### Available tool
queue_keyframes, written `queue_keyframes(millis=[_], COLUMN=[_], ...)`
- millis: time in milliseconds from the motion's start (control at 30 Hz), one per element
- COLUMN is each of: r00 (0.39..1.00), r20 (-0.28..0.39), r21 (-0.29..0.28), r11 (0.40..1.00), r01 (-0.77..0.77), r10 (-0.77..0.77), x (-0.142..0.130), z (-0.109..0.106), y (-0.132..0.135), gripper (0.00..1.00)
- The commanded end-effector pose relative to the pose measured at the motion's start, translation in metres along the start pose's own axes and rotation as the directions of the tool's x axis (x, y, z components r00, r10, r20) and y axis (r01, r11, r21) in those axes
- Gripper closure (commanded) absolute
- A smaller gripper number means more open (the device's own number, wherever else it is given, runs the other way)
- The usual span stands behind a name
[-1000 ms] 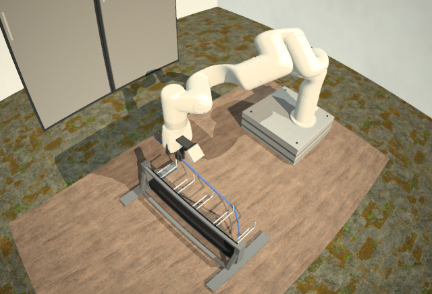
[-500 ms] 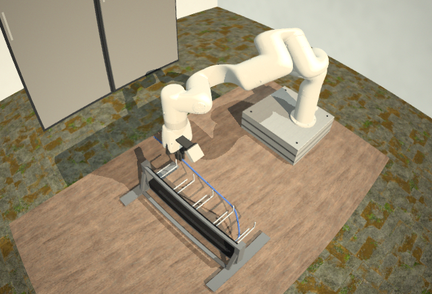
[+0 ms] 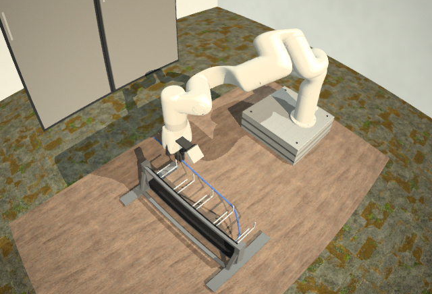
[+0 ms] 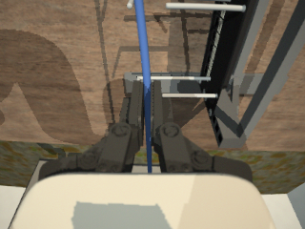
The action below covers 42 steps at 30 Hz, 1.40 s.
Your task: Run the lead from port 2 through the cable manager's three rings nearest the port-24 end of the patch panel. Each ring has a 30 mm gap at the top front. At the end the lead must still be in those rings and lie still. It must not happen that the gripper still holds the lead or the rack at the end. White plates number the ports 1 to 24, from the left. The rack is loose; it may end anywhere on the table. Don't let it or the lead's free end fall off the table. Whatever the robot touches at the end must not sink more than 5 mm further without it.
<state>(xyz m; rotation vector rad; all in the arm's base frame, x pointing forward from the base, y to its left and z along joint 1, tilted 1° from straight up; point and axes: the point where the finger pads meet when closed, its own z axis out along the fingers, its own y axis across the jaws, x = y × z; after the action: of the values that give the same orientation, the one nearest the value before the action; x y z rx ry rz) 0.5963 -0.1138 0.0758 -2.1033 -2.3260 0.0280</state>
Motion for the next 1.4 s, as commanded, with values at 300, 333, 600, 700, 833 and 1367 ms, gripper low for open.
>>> queue_keyframes(millis=[300, 333, 600, 700, 833, 1367], r00=[1.0, 1.0, 1.0, 1.0, 1.0, 1.0], r20=[0.001, 0.001, 0.001, 0.001, 0.001, 0.001], r21=[-0.004, -0.004, -0.004, -0.004, -0.004, -0.004], r11=[1.0, 1.0, 1.0, 1.0, 1.0, 1.0], r01=[0.001, 0.001, 0.001, 0.001, 0.001, 0.001], r10=[-0.001, -0.001, -0.001, -0.001, -0.001, -0.001], x=[0.0, 0.0, 0.0, 0.0, 0.0, 0.0], z=[0.01, 0.012, 0.026, 0.028, 0.037, 0.065], y=[0.001, 0.001, 0.001, 0.001, 0.001, 0.002], gripper=[1.0, 1.0, 1.0, 1.0, 1.0, 1.0])
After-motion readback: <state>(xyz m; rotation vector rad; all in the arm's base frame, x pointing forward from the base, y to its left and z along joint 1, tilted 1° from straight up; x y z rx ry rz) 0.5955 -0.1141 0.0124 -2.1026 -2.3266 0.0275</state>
